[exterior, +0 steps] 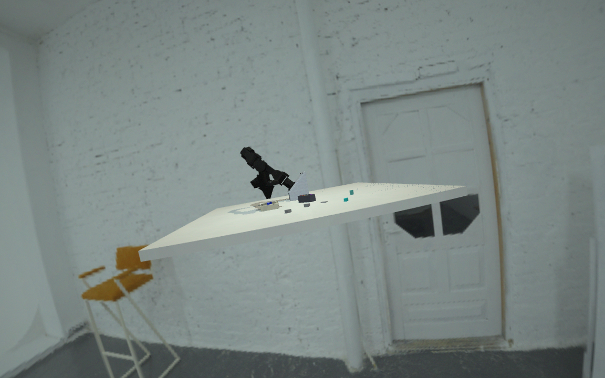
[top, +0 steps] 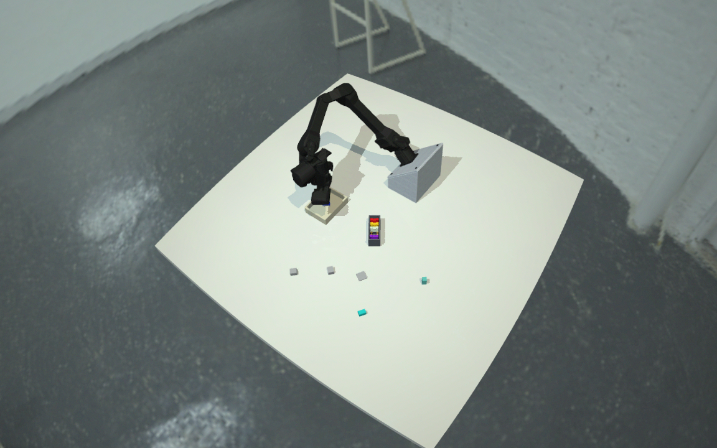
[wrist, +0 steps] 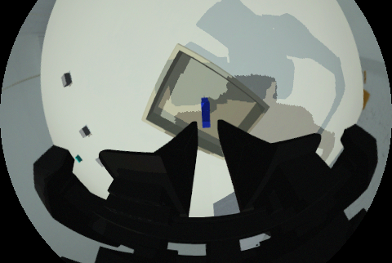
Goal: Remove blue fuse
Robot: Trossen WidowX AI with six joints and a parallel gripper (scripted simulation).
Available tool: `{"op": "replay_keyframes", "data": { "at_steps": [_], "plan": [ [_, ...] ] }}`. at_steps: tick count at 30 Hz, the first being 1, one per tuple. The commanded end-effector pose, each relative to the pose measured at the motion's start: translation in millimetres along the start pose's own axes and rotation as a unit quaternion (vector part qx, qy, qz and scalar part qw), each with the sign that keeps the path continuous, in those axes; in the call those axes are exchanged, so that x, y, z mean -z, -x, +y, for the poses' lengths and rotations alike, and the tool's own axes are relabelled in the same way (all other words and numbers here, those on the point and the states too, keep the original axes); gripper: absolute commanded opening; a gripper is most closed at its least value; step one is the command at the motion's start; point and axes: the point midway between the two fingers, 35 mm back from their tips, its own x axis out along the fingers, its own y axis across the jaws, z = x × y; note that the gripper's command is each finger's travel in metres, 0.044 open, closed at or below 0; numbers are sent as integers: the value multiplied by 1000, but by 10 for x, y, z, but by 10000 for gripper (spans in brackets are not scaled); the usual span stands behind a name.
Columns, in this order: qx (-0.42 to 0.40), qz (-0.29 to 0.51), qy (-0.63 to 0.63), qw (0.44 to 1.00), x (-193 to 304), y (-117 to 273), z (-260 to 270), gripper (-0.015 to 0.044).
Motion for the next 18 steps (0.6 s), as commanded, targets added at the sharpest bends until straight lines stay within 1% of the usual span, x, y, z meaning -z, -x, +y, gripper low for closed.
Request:
{"op": "replay_keyframes", "data": {
  "at_steps": [1,6,7,10,18],
  "plan": [
    [0,0,0,1000,-2,4,0,184],
    [0,0,0,1000,-2,4,0,315],
    [0,0,0,1000,-2,33,1,330],
    [2,0,3,1000,5,343,-2,330],
    [2,0,3,1000,6,372,-4,330]
  ]
}}
